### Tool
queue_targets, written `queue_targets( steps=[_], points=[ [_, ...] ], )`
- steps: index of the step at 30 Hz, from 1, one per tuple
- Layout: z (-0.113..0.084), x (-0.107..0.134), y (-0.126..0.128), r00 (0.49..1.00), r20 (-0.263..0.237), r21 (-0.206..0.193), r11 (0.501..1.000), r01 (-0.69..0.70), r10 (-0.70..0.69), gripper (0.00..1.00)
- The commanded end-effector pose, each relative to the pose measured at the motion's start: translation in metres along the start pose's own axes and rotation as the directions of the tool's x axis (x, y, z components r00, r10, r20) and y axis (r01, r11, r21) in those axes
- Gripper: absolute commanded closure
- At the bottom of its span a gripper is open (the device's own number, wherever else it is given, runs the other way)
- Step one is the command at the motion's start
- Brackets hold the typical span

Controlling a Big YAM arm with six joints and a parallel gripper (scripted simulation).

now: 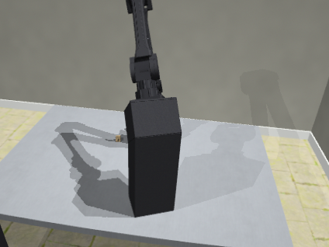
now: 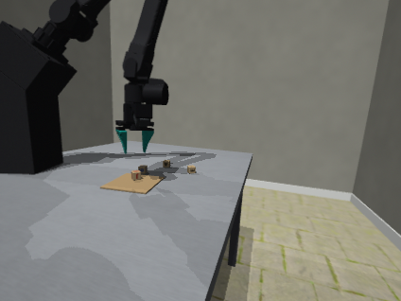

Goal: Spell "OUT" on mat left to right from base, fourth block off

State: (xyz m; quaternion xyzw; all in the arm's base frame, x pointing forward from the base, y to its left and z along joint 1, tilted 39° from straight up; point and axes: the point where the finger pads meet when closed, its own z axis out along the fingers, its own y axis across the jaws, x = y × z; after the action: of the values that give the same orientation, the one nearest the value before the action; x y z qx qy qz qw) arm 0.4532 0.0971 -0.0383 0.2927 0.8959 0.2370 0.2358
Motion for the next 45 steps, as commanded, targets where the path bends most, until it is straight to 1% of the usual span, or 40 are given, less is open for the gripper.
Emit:
queue_targets(
  steps=[1, 8, 18, 19, 21, 45],
  points=[
    [-0.003, 0.002, 0.008, 1.000, 0.013, -0.019, 1.000, 0.004, -0.003, 0.42],
    [0.004, 0.005, 0.003, 1.000, 0.002, -0.006, 1.000, -0.001, 0.001, 0.42],
    [0.010, 0.002, 0.006, 1.000, 0.007, -0.012, 1.000, 0.000, 0.000, 0.42],
    [0.011, 0.006, 0.002, 1.000, 0.001, -0.005, 1.000, -0.002, 0.002, 0.42],
    [0.014, 0.002, 0.006, 1.000, 0.007, -0.011, 1.000, 0.000, 0.000, 0.42],
    [0.047, 0.003, 0.006, 1.000, 0.006, -0.011, 1.000, 0.000, 0.000, 0.42]
  ],
)
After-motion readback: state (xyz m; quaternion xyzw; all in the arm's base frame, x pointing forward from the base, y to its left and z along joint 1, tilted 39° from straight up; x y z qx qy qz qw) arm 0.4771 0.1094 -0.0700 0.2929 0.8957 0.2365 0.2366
